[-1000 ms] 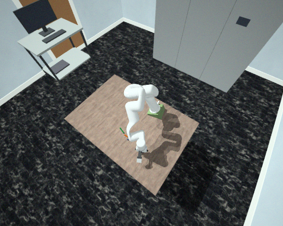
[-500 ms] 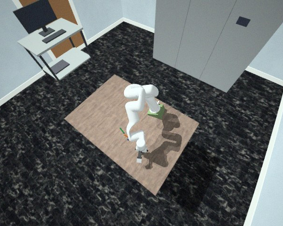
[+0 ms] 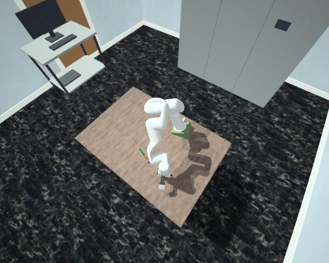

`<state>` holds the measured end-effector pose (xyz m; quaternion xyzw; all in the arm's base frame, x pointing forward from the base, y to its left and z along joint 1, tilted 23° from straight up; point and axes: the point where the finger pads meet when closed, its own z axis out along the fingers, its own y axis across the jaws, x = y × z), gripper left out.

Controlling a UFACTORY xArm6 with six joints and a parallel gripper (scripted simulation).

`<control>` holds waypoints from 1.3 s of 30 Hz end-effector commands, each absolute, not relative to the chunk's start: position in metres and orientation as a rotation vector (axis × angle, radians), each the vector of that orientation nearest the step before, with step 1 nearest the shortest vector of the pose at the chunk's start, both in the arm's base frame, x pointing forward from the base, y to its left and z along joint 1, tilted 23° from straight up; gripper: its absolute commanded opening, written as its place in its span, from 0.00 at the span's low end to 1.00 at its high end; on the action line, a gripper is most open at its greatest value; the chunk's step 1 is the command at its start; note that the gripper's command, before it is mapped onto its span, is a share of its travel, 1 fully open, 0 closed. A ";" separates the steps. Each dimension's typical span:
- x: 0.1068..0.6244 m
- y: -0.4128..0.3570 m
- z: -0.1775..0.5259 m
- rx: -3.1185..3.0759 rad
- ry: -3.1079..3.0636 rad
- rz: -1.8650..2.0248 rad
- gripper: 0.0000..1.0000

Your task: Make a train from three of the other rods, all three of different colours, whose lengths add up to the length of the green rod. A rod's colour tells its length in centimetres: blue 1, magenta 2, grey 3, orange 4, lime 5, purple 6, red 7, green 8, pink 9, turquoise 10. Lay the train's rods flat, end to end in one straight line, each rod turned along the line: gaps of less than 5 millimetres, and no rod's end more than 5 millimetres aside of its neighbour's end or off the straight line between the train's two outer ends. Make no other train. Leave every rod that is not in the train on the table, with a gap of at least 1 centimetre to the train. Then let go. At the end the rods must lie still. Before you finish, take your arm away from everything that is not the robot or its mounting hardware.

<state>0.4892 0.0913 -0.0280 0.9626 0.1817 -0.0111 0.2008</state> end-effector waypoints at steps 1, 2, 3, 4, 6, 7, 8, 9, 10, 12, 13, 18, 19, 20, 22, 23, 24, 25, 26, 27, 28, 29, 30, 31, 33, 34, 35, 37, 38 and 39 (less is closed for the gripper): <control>0.491 0.092 -0.026 2.690 0.508 -0.025 0.24; 0.491 0.092 -0.026 2.690 0.508 -0.025 0.24; 0.491 0.092 -0.026 2.690 0.508 -0.025 0.24; 0.491 0.092 -0.026 2.690 0.508 -0.025 0.24; 0.491 0.092 -0.026 2.690 0.508 -0.025 0.24; 0.491 0.092 -0.027 2.690 0.508 -0.025 0.24; 0.491 0.092 -0.027 2.690 0.508 -0.025 0.24; 0.491 0.092 -0.027 2.690 0.508 -0.025 0.24; 0.491 0.092 -0.027 2.690 0.508 -0.025 0.24; 0.491 0.092 -0.028 2.690 0.508 -0.025 0.24; 0.491 0.092 -0.028 2.690 0.508 -0.025 0.24; 0.491 0.091 -0.030 2.690 0.508 -0.025 0.24; 0.491 0.091 -0.031 2.690 0.508 -0.025 0.24; 0.491 0.090 -0.031 2.690 0.508 -0.025 0.24; 0.491 0.090 -0.033 2.690 0.508 -0.025 0.24; 0.491 0.089 -0.034 2.690 0.508 -0.025 0.24; 0.491 0.089 -0.035 2.690 0.508 -0.025 0.24; 0.491 0.089 -0.035 2.690 0.508 -0.025 0.24; 0.491 0.088 -0.036 2.690 0.508 -0.025 0.24; 0.491 0.088 -0.037 2.690 0.508 -0.025 0.24; 0.491 0.088 -0.037 2.690 0.508 -0.025 0.24; 0.491 0.088 -0.038 2.690 0.508 -0.025 0.24; 0.491 0.087 -0.038 2.690 0.508 -0.025 0.24; 0.491 0.087 -0.038 2.690 0.508 -0.025 0.24; 0.491 0.087 -0.039 2.690 0.508 -0.025 0.24; 0.491 0.087 -0.039 2.690 0.508 -0.025 0.24; 0.491 0.087 -0.039 2.690 0.508 -0.025 0.24; 0.491 0.087 -0.039 2.690 0.508 -0.025 0.24; 0.491 0.087 -0.039 2.690 0.508 -0.025 0.24; 0.491 0.087 -0.039 2.690 0.508 -0.025 0.24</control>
